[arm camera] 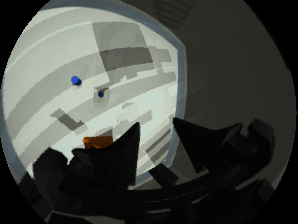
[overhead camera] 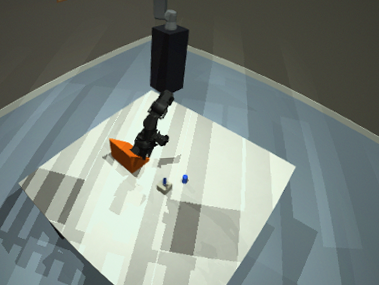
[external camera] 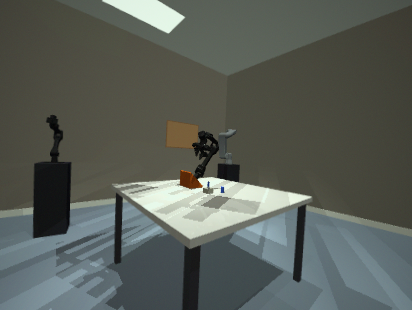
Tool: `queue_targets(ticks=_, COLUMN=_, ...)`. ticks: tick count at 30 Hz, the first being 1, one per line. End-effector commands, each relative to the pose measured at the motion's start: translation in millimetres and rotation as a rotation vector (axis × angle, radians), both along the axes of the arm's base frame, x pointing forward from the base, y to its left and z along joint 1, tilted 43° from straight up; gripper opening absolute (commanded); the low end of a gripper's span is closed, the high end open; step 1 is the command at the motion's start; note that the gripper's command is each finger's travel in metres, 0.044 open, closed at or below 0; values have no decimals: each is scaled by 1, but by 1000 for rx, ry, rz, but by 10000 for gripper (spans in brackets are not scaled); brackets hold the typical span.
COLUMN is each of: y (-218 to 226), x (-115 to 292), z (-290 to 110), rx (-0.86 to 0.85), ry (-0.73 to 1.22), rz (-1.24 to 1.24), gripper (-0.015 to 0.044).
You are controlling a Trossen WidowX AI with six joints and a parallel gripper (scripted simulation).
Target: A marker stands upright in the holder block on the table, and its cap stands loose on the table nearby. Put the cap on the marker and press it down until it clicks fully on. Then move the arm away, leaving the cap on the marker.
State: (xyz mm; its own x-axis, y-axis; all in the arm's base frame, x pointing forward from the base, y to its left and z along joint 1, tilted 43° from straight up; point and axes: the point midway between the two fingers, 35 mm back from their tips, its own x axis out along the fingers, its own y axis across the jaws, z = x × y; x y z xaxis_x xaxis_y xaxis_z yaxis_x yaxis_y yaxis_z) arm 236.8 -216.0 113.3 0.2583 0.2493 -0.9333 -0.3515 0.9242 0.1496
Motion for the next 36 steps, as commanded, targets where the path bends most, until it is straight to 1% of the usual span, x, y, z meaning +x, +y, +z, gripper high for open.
queue_targets(ticks=1, y=62, x=38, z=-3, rx=122, ry=-6, rz=128, gripper=251)
queue_targets(ticks=7, y=157, x=69, z=-1, rx=274, ry=14, rz=308, gripper=251)
queue_targets(ticks=12, y=239, x=72, z=3, rx=401, ry=68, rz=453, gripper=251)
queue_targets(ticks=14, y=260, x=70, z=4, rx=432, ry=88, rz=490, gripper=251)
queue_targets(ticks=21, y=269, x=73, z=6, rx=438, ry=91, rz=497, gripper=251)
queue_targets(ticks=25, y=290, x=72, z=-16, rx=439, ry=90, rz=497, gripper=251)
queue_targets(ticks=36, y=303, x=72, z=-28, rx=440, ry=90, rz=497, gripper=251)
